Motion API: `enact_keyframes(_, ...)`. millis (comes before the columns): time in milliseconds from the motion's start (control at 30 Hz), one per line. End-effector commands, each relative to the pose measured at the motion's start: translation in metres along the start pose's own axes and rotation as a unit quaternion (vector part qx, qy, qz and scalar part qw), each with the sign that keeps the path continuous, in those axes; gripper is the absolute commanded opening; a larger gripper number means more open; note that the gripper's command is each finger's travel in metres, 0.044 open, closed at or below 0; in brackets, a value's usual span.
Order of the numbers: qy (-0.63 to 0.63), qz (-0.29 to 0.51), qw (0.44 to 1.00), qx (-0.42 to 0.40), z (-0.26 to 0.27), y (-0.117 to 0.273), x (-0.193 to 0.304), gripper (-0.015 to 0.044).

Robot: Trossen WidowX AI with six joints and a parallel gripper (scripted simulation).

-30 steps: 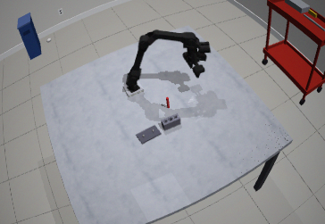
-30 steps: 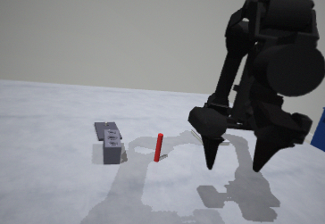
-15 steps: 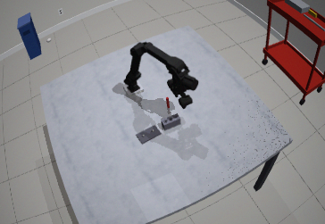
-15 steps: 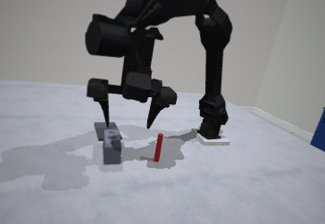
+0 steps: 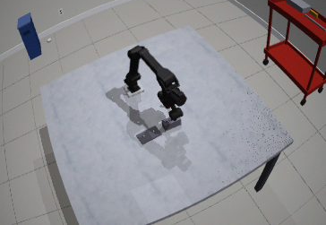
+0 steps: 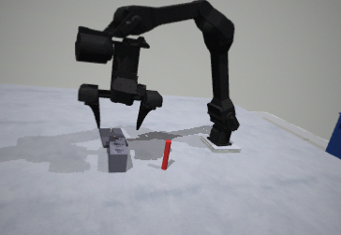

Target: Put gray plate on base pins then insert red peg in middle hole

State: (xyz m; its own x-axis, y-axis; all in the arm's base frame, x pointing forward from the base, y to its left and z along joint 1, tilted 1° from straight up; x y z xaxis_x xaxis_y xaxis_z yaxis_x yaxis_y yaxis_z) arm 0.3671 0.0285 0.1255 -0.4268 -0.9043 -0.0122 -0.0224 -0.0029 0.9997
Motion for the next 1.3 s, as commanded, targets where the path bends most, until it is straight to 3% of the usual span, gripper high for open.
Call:
enact_keyframes(0, 0.001, 0.002, 1.0, -0.006, -0.001, -0.013, 0.002, 0.044)
enact_keyframes(1267, 0.001, 0.002, 1.0, -0.006, 0.001, -0.073, 0.002, 0.044)
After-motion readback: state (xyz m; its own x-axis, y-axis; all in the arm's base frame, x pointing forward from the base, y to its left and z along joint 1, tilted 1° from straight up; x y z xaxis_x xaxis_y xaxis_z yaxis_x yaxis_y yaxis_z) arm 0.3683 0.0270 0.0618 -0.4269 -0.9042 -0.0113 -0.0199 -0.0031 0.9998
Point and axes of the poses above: the point midway between the two fingers, 35 mm back from their tips, its own y axis back along the fingers, its own z axis across the jaws, x = y × z, the point moved 1 cm from there along y, back along the fingers, and after that the axes turned 15 degrees about -y, right-handed, at the moved point
